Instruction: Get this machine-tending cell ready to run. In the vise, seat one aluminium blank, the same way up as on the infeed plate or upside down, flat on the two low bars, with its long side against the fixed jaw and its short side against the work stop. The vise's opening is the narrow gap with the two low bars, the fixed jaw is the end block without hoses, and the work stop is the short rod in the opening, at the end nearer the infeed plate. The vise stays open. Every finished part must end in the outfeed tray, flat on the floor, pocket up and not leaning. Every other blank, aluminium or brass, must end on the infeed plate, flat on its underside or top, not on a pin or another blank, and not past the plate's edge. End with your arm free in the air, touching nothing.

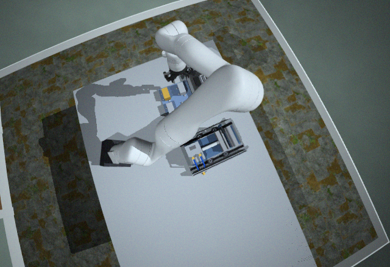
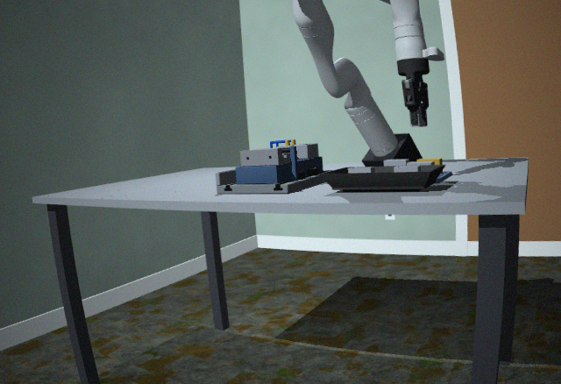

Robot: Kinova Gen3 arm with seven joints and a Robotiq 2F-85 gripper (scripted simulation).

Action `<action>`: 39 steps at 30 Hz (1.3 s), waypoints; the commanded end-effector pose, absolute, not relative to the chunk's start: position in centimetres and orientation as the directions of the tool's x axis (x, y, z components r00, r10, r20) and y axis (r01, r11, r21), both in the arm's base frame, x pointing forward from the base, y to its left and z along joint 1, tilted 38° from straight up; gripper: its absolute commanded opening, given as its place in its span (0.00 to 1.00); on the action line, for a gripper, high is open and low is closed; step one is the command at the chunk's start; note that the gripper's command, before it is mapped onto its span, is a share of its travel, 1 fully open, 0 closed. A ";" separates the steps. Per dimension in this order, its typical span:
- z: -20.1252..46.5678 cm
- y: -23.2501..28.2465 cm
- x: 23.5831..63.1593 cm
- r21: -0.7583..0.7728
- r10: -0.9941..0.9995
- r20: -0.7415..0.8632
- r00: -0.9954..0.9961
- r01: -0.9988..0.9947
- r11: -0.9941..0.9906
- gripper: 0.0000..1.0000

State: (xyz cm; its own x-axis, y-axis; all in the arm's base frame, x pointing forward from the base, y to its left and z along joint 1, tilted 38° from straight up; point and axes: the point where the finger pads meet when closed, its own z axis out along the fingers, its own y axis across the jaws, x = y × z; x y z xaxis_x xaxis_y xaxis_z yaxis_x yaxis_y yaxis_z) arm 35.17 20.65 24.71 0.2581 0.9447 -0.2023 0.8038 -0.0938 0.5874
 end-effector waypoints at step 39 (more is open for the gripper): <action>19.0 18.1 38.7 0.581 0.941 -0.215 0.262 0.808 -0.093 0.67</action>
